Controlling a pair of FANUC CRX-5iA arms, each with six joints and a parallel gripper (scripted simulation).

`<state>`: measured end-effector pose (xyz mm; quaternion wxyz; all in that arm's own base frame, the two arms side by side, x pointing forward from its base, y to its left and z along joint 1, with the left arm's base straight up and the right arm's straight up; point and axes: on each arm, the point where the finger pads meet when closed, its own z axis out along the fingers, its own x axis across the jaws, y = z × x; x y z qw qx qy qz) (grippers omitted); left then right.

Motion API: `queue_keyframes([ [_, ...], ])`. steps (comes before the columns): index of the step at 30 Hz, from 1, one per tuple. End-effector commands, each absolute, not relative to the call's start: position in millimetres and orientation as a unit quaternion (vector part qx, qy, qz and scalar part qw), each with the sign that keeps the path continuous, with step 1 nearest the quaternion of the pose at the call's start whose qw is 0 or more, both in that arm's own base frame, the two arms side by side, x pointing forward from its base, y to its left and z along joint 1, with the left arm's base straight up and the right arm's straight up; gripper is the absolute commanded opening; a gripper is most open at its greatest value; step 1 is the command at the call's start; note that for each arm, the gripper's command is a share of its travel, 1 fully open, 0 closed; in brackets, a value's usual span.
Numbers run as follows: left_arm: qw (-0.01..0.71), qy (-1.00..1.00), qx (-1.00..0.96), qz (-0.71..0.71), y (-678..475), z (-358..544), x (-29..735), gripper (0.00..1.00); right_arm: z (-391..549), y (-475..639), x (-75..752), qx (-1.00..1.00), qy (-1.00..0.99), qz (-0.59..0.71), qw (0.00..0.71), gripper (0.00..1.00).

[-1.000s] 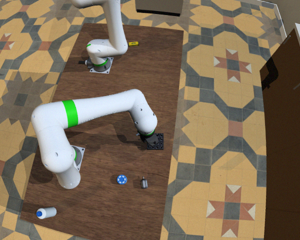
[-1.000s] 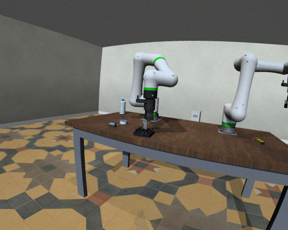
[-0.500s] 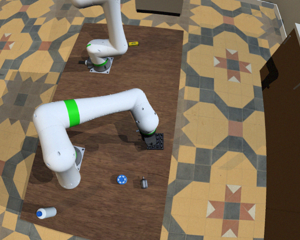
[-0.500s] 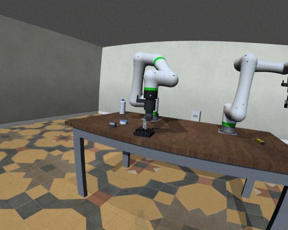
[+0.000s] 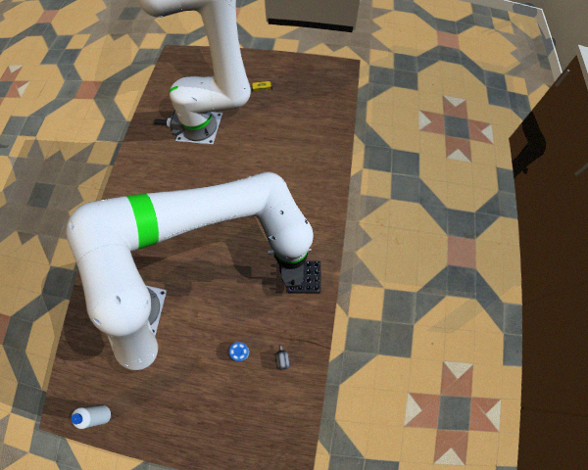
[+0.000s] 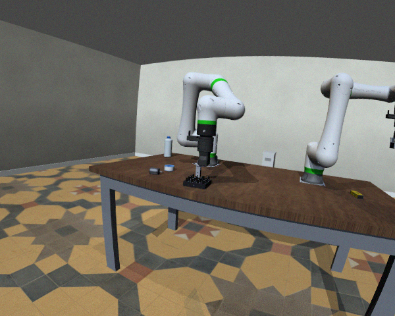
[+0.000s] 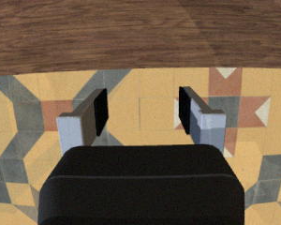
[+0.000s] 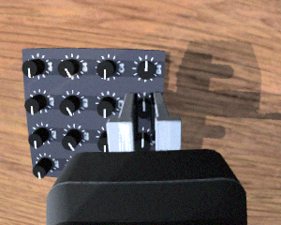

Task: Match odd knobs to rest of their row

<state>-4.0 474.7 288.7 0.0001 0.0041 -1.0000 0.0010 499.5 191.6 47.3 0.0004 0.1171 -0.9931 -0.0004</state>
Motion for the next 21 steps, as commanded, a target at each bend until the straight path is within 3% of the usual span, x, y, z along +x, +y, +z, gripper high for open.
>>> queue_keyframes([
  [1, 0.000, -1.000, 0.004, 0.000, 475.0, 289.7, -3.9, 1.00, 48.2, 191.8, 500.1, 0.099, -0.995, 0.000, -0.001, 0.30],
  [21, 0.000, -1.000, 0.004, 0.000, 475.0, 289.7, -3.9, 1.00, 48.2, 191.8, 500.1, 0.081, -0.997, 0.000, -0.001, 0.30],
])
